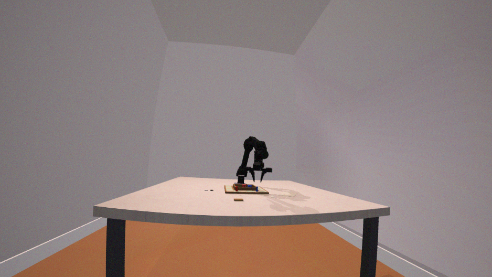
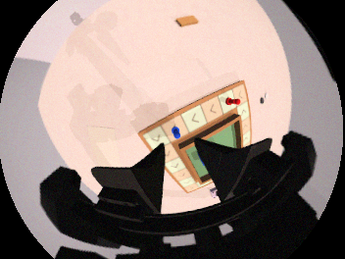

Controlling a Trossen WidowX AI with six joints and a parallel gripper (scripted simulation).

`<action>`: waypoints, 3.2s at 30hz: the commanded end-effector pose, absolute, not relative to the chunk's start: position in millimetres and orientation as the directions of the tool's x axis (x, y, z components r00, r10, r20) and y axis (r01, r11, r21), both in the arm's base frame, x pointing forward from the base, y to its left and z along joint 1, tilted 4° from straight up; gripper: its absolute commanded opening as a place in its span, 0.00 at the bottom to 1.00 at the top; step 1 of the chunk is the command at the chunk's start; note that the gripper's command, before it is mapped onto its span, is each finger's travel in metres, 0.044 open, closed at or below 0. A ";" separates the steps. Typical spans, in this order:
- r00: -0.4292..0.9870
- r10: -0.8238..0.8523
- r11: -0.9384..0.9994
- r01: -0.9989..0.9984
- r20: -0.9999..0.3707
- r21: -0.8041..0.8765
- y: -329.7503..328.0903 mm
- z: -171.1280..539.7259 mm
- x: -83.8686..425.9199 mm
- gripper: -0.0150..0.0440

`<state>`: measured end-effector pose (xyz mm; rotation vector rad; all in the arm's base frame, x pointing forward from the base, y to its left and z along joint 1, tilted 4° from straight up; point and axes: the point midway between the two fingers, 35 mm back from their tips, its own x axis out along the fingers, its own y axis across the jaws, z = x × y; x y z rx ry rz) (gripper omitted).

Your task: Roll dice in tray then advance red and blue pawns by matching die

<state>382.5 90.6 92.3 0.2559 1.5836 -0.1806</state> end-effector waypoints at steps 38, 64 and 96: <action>-0.011 0.054 0.951 0.306 -0.998 0.048 93.2 40.4 379.3 0.55; -0.010 0.054 0.951 0.306 -0.998 0.048 92.5 87.6 388.3 0.25; -0.011 0.055 0.951 0.306 -0.998 0.049 103.3 144.5 372.4 0.25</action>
